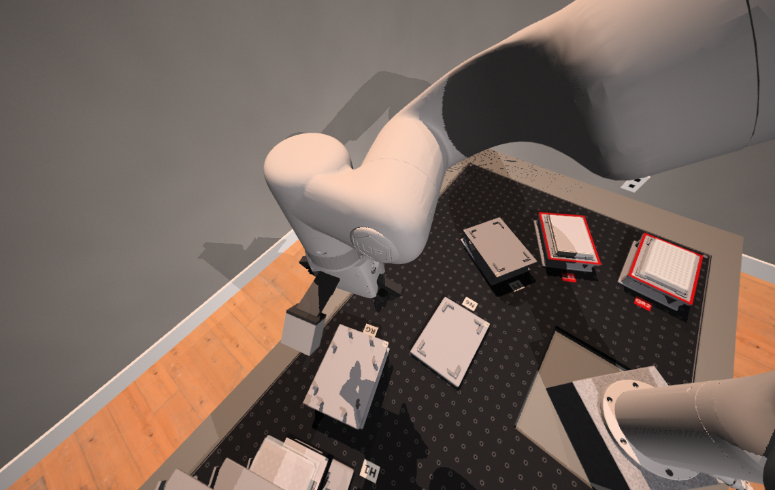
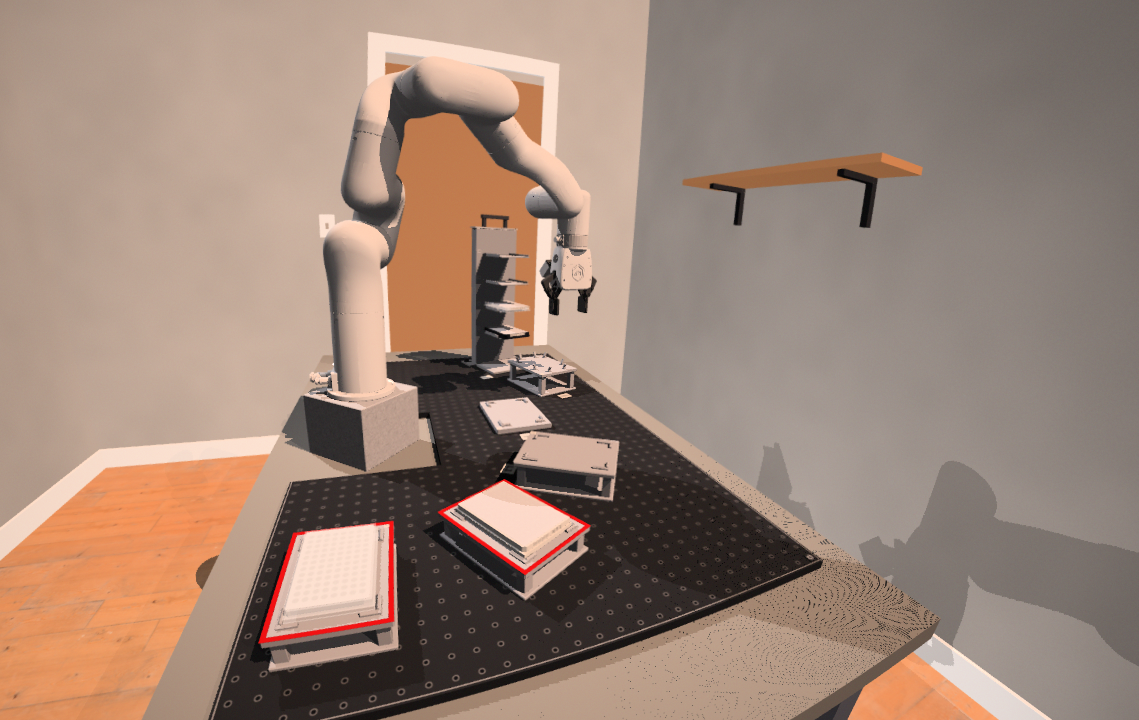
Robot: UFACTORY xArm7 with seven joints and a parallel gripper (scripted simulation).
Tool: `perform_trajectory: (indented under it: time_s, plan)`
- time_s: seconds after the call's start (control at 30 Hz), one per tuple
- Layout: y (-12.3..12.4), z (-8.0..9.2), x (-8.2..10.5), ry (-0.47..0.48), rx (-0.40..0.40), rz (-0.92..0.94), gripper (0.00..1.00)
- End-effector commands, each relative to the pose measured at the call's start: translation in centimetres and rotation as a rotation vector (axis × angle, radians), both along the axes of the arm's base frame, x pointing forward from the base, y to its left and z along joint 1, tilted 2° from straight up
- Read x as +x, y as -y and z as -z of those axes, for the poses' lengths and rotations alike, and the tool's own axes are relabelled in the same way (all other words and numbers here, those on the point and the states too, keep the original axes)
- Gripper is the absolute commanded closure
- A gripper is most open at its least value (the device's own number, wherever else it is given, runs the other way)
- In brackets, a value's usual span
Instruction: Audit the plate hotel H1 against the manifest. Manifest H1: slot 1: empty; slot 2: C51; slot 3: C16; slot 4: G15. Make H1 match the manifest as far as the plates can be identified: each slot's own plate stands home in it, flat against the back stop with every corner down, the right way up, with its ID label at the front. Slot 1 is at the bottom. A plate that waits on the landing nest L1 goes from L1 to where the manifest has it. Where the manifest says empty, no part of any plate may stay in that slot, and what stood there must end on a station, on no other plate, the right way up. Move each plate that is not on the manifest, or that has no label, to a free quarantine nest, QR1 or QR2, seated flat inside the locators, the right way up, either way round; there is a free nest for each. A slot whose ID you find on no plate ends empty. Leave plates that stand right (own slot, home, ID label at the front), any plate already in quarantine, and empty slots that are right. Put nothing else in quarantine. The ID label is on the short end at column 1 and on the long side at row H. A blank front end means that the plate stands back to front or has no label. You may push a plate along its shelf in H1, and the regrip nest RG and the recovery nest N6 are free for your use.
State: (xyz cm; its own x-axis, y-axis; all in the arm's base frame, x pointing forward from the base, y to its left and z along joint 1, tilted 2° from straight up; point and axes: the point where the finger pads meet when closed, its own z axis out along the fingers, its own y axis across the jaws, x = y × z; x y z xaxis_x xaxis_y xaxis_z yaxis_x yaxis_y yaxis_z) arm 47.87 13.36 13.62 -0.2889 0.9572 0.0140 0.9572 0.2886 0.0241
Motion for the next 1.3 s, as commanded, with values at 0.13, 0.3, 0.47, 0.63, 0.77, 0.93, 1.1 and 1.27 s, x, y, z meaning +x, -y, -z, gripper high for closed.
perform_trajectory:
  time_s: [0.13,0.3,0.47,0.63,0.77,0.93,1.1,1.27]
  plan:
    - [-0.05,0.9,0.15,0.004,0.001,0.0,0.0]
    - [-0.05,0.89,0.15,0.004,0.001,0.0,0.0]
    - [-0.05,0.9,0.15,-0.001,0.016,0.0,0.0]
    - [-0.05,0.9,0.15,-0.025,0.096,-0.003,0.0]
    - [-0.05,0.9,0.15,-0.044,0.16,-0.004,0.0]
    - [-0.04,0.91,0.15,-0.068,0.239,-0.006,0.0]
    - [-0.04,0.91,0.15,-0.083,0.287,-0.008,0.0]
    - [-0.03,0.91,0.14,-0.107,0.367,-0.01,0.0]
